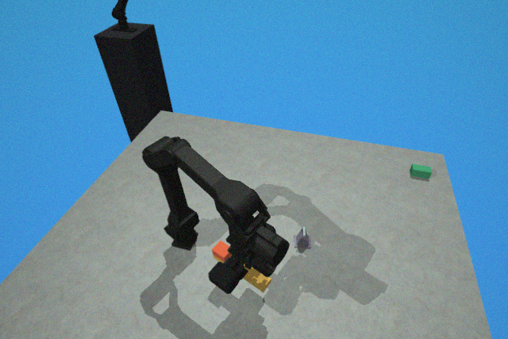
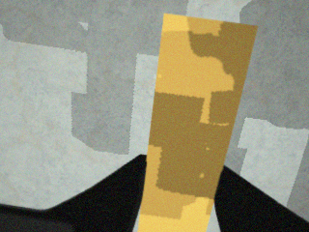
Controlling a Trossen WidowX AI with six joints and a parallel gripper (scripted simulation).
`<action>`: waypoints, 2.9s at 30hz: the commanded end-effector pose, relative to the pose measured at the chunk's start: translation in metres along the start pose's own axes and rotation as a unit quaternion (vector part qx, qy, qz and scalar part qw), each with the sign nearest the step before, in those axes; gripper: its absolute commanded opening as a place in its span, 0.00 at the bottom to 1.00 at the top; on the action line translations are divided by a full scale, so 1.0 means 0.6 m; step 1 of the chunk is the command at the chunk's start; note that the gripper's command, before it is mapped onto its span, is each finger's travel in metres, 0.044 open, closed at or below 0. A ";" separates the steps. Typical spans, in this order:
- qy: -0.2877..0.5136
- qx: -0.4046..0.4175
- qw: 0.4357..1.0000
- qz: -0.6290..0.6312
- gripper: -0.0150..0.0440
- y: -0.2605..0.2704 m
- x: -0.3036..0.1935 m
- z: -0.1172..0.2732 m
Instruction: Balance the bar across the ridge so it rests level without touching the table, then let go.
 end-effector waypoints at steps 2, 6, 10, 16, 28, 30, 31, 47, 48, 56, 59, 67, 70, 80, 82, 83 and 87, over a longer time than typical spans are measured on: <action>0.001 -0.001 1.000 0.017 0.25 0.015 0.012 0.007; 0.001 0.000 0.999 0.033 0.25 0.031 0.026 0.010; 0.000 0.000 0.999 0.049 0.25 0.049 0.038 0.013; 0.000 0.001 0.997 0.073 0.25 0.077 0.056 0.017; -0.002 0.003 0.993 0.120 0.25 0.139 0.086 0.022; -0.002 0.003 0.992 0.128 0.25 0.150 0.090 0.023; -0.002 0.004 0.991 0.132 0.25 0.156 0.091 0.023; -0.003 0.006 0.981 0.193 0.25 0.250 0.113 0.024; -0.003 0.006 0.981 0.196 0.25 0.256 0.113 0.023; -0.004 0.008 0.974 0.225 0.25 0.305 0.116 0.022; -0.004 0.008 0.972 0.236 0.25 0.324 0.115 0.021; -0.004 0.010 0.965 0.263 0.25 0.376 0.110 0.018; -0.004 0.010 0.962 0.272 0.25 0.393 0.107 0.016; -0.004 0.011 0.961 0.275 0.25 0.404 0.105 0.002; -0.004 0.011 0.961 0.275 0.25 0.405 0.105 -0.003; -0.004 0.011 0.961 0.275 0.25 0.405 0.105 -0.006; -0.005 0.011 0.961 0.275 0.25 0.405 0.105 -0.016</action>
Point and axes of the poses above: the point midway between the two fingers, 35 mm back from their tips, its own z axis back along the fingers, its own y axis across the jaws, x = y × z, the point moved 2 cm from there along z, back along the fingers, and after that the axes turned 2 degrees about -z, right-handed, at the moved point
